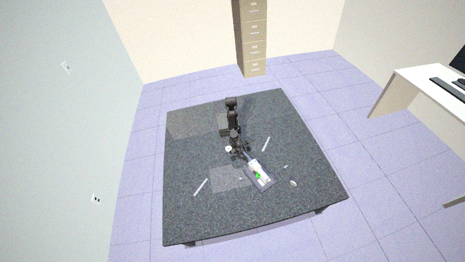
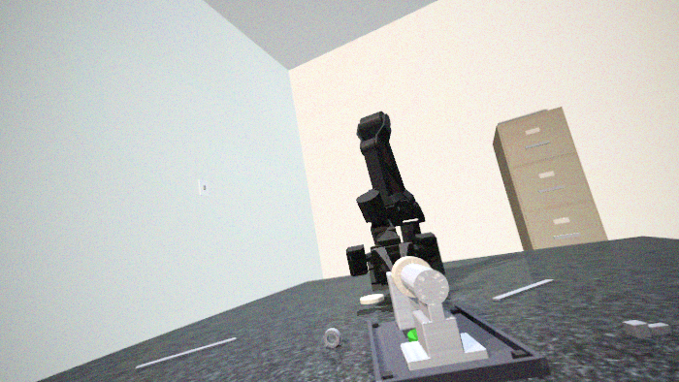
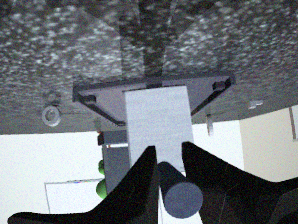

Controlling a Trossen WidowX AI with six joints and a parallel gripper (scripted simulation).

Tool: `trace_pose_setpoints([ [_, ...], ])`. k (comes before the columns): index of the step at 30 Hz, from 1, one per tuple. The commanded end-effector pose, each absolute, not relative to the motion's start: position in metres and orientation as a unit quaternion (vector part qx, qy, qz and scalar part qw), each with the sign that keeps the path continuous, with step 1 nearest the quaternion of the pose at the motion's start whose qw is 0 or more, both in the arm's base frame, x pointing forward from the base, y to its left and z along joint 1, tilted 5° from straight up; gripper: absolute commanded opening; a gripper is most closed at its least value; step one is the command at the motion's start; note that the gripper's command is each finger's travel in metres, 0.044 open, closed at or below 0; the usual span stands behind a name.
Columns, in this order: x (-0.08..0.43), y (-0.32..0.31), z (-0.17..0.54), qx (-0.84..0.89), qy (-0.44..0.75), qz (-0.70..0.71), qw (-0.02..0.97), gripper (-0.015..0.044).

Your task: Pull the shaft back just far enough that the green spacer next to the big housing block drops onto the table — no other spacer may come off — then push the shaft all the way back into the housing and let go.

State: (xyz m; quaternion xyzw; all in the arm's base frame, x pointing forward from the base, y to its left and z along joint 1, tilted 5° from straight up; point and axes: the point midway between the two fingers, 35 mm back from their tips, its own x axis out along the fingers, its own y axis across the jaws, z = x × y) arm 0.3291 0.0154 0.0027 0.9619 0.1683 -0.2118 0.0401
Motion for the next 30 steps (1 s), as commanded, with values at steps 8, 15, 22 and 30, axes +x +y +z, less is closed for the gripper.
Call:
trace_pose_setpoints([
  [8,0.334,0.0172,0.0042,0.962,0.169,-0.209,0.04,0.0],
  [15,0.3359,0.0179,0.0045,0.962,0.169,-0.209,0.04,0.0],
  [22,0.3379,0.0188,0.0047,0.962,0.169,-0.209,0.04,0.0],
  [30,0.3401,0.0196,0.0052,0.962,0.169,-0.209,0.04,0.0],
])
